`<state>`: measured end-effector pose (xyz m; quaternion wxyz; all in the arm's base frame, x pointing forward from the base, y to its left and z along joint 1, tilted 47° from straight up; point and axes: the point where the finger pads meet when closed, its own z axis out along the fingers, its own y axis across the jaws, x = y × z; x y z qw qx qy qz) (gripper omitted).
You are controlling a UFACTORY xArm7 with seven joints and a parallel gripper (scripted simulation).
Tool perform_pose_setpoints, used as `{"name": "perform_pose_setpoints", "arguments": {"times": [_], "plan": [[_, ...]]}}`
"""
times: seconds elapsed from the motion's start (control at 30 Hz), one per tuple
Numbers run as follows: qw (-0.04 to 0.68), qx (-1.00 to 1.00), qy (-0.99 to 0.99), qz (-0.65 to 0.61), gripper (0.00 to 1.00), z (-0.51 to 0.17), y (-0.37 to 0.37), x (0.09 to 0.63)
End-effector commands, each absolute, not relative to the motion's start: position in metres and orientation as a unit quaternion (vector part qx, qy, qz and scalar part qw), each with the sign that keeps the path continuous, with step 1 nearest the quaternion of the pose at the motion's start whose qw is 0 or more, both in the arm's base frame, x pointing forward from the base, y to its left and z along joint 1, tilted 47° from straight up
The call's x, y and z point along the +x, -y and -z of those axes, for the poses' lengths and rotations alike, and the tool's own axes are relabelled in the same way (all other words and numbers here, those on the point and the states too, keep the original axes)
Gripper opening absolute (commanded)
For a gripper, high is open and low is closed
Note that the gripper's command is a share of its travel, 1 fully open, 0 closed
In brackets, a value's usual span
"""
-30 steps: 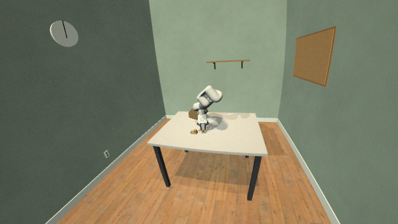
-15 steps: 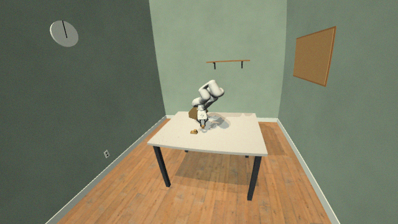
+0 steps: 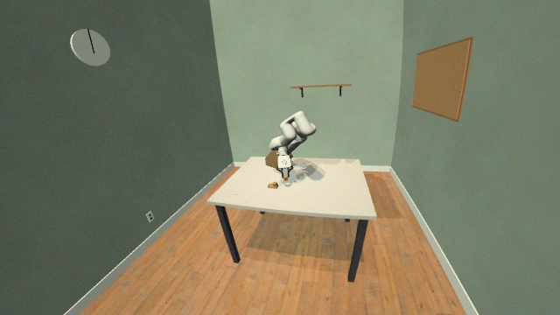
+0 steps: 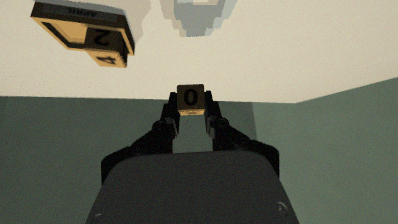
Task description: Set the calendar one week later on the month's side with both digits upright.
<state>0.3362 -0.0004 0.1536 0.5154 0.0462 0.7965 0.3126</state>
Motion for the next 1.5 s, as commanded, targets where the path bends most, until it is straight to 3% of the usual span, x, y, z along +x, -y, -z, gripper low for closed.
{"name": "perform_pose_setpoints", "arguments": {"times": [0.0, 0.37, 0.7, 1.1, 1.47], "plan": [[0.503, 0.039, -0.802, -0.32, 0.27, -0.1555, -0.0011, 0.3379], [0.415, 0.008, -0.854, -0.314, 0.27, -0.156, 0.0028, 0.3376], [0.408, 0.006, -0.857, -0.314, 0.27, -0.1583, 0.0036, 0.3393], [0.314, -0.029, -0.894, -0.318, 0.27, -0.1599, 0.0017, 0.3408], [0.297, -0.033, -0.902, -0.311, 0.27, -0.1616, 0.0055, 0.3432]]}}
